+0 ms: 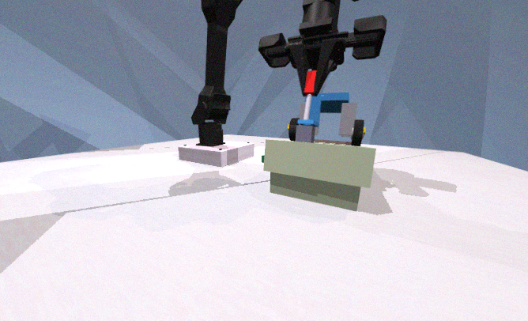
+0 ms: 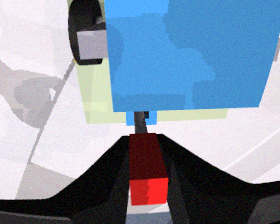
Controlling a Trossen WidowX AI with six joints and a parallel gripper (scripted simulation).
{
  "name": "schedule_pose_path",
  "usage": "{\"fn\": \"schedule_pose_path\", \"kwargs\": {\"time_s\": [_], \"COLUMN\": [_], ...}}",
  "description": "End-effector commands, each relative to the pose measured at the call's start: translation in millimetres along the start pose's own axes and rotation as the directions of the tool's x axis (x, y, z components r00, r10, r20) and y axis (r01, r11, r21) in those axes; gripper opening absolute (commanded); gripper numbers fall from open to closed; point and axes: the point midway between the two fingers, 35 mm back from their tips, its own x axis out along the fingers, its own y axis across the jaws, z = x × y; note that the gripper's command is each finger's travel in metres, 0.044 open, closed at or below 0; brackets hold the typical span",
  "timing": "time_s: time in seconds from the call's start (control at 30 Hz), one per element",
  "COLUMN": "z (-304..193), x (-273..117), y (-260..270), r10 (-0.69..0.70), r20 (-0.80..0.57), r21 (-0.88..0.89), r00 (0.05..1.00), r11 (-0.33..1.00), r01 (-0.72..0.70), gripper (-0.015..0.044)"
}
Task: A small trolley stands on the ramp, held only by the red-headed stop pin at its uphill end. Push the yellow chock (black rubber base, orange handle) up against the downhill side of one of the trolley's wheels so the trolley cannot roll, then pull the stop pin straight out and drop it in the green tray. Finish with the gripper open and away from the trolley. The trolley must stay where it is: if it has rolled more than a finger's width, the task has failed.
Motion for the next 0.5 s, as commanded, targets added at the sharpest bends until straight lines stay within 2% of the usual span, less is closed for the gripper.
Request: {"fn": "schedule_pose_path", "kwargs": {"time_s": [0.0,0.47], "z": [-2.2,-5.7], "x": [-4.3,-13.0], "y": [-0.5,-1.1], "r10": [-0.003,-0.003], "r20": [-0.008,-0.008], "r21": [0.007,0.007], "r00": [1.0,1.0], "r11": [1.0,1.0], "r01": [0.003,0.003], "gripper": [0.0,0.0]}}
